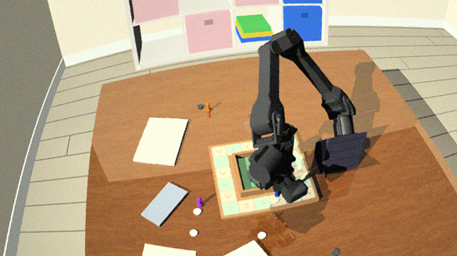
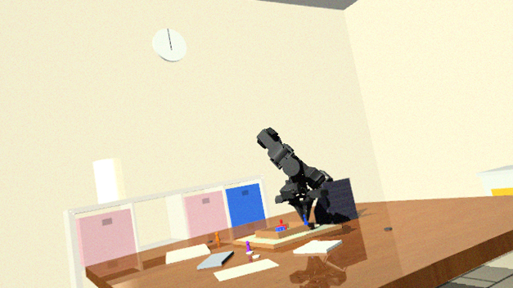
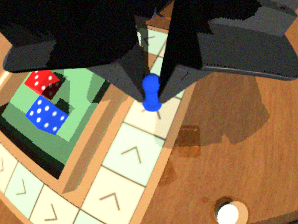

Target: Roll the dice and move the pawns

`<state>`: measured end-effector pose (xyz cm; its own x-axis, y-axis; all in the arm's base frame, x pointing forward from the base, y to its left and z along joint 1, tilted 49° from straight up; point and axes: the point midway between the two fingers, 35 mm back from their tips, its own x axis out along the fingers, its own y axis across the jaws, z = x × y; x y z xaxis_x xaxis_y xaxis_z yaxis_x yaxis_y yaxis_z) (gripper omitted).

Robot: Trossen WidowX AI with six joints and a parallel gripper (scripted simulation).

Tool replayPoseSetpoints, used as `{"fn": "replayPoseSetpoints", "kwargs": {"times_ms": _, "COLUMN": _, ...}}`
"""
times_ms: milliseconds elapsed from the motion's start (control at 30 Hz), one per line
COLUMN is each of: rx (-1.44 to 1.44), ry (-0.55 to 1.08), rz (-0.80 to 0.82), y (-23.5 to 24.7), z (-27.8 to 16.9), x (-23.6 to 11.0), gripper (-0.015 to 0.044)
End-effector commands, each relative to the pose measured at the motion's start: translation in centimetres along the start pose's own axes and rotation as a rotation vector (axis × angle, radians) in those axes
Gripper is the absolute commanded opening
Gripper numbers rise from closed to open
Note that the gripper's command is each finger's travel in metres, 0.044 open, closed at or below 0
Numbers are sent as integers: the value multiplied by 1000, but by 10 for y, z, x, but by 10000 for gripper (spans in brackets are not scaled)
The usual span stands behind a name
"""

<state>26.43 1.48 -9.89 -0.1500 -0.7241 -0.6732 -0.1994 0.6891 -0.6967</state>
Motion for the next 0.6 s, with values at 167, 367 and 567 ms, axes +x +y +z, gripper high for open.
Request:
{"fn": "replayPoseSetpoints", "kwargs": {"times_ms": 167, "rx": -16, "ry": 13, "rz": -10, "y": 1, "z": -5, "x": 14, "gripper": 0}}
{"fn": "replayPoseSetpoints", "kwargs": {"times_ms": 367, "rx": -16, "ry": 13, "rz": -10, "y": 0, "z": -5, "x": 22, "gripper": 0}}
{"fn": "replayPoseSetpoints", "kwargs": {"times_ms": 567, "rx": -16, "ry": 13, "rz": -11, "y": 0, "z": -5, "x": 31, "gripper": 0}}
